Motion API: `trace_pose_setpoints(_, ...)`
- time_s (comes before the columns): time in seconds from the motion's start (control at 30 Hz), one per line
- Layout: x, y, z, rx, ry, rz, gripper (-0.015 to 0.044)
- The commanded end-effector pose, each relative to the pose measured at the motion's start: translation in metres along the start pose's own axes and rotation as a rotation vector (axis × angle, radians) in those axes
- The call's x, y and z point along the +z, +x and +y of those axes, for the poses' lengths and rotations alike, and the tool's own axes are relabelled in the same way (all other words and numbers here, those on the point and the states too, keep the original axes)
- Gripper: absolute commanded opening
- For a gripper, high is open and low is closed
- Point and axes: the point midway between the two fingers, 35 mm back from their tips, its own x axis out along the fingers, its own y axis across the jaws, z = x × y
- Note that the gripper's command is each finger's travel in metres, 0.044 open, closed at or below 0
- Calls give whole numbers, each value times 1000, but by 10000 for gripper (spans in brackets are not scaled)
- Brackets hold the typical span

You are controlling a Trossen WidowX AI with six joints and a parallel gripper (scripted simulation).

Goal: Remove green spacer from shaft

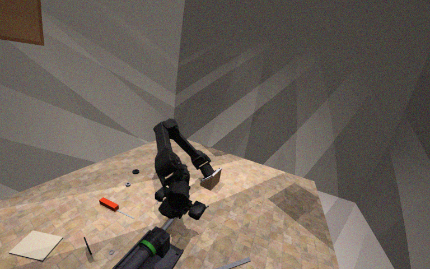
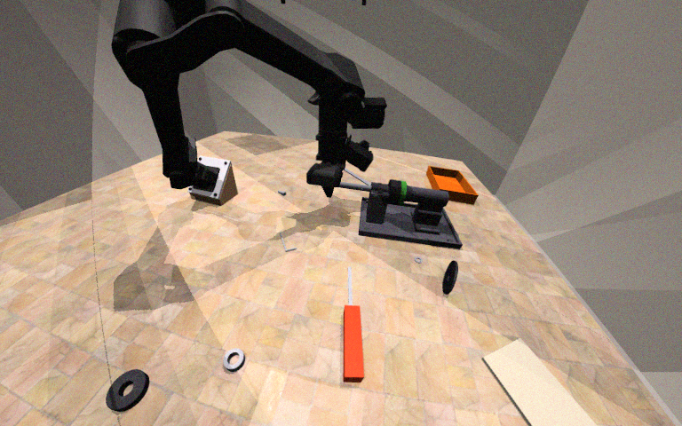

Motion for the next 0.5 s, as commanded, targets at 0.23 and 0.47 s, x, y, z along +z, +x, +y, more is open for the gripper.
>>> trace_pose_setpoints(0.23, -3, 1, 0, -1, 1, 7, 0)
trace_pose_setpoints(0.47, -4, 1, 0, -1, 1, 7, 0)
